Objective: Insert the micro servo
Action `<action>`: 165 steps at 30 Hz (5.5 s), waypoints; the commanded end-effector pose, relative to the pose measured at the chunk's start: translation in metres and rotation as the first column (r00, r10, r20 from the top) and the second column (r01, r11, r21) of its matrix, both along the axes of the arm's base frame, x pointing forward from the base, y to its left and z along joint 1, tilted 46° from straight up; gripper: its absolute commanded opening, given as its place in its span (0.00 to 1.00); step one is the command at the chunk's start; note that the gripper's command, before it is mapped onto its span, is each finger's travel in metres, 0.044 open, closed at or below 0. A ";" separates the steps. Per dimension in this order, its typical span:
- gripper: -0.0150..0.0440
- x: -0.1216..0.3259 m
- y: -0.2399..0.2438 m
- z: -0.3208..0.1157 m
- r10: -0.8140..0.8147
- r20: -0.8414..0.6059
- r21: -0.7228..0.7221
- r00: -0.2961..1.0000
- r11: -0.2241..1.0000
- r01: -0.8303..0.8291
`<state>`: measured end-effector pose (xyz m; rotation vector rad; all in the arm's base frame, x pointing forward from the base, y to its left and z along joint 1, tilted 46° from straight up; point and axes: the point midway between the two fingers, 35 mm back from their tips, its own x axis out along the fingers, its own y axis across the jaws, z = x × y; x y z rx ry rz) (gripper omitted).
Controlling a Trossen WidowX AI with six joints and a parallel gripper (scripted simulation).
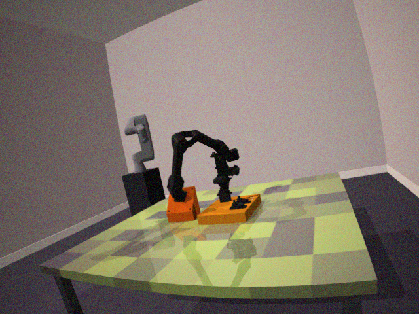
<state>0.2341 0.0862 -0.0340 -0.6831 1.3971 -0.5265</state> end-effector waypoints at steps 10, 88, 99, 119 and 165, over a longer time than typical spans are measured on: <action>0.25 -0.013 0.016 0.024 0.003 -0.003 -0.002 1.000 1.000 -0.003; 0.25 0.116 0.019 0.014 -0.059 0.065 0.010 0.996 0.998 0.059; 0.25 0.116 0.016 0.011 -0.059 0.065 0.010 0.996 0.998 0.059; 0.25 0.118 0.004 -0.001 -0.059 0.065 0.009 0.996 0.998 0.059; 0.66 0.103 0.012 0.005 -0.050 0.061 0.007 0.997 0.999 0.049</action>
